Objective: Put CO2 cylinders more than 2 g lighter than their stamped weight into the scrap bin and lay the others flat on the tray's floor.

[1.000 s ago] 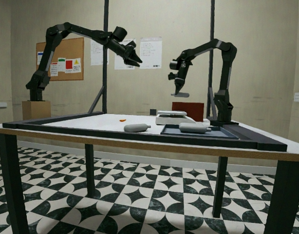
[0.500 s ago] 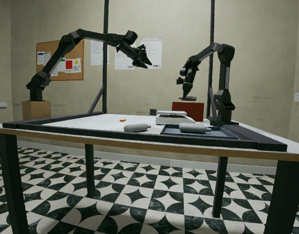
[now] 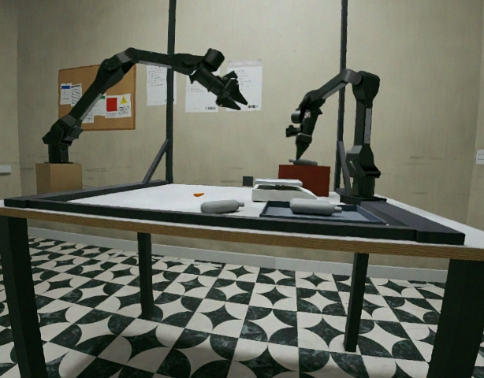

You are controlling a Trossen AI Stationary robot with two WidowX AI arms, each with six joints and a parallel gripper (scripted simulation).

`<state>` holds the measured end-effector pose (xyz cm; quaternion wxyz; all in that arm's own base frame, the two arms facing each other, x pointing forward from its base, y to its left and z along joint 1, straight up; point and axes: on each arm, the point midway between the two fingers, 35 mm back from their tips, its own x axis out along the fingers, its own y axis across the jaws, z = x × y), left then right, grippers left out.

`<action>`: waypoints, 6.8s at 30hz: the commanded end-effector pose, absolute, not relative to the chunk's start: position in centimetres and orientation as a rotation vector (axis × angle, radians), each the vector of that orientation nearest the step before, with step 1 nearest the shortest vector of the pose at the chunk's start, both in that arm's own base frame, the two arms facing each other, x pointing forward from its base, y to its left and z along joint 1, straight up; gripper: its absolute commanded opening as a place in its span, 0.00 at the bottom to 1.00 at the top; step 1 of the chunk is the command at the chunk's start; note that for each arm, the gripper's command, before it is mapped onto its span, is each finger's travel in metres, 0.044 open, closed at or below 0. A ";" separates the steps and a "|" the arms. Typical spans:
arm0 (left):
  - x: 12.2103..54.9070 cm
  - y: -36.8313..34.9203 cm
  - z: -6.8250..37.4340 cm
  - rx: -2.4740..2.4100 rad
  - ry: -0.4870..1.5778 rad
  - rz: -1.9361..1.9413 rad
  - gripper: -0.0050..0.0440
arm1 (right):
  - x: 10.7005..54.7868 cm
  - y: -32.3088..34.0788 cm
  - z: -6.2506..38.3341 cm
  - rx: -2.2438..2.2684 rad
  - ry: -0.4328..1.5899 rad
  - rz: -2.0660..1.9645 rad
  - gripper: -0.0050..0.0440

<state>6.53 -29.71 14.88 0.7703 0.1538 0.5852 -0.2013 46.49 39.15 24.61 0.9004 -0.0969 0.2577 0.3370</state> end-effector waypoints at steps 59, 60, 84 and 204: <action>39.7 -2.3 11.5 0.006 1.199 -0.013 1.00 | 33.7 4.7 20.0 -0.049 0.528 0.162 1.00; 40.5 -1.6 11.3 -0.001 1.197 -0.002 1.00 | 33.4 4.4 19.8 -0.048 0.529 0.156 1.00; 45.0 2.4 10.0 -0.044 1.186 0.064 1.00 | 33.0 3.9 19.1 -0.040 0.537 0.142 1.00; 45.4 2.6 3.2 2.084 0.327 -2.009 0.62 | 33.0 3.9 19.1 -0.040 0.537 0.142 1.00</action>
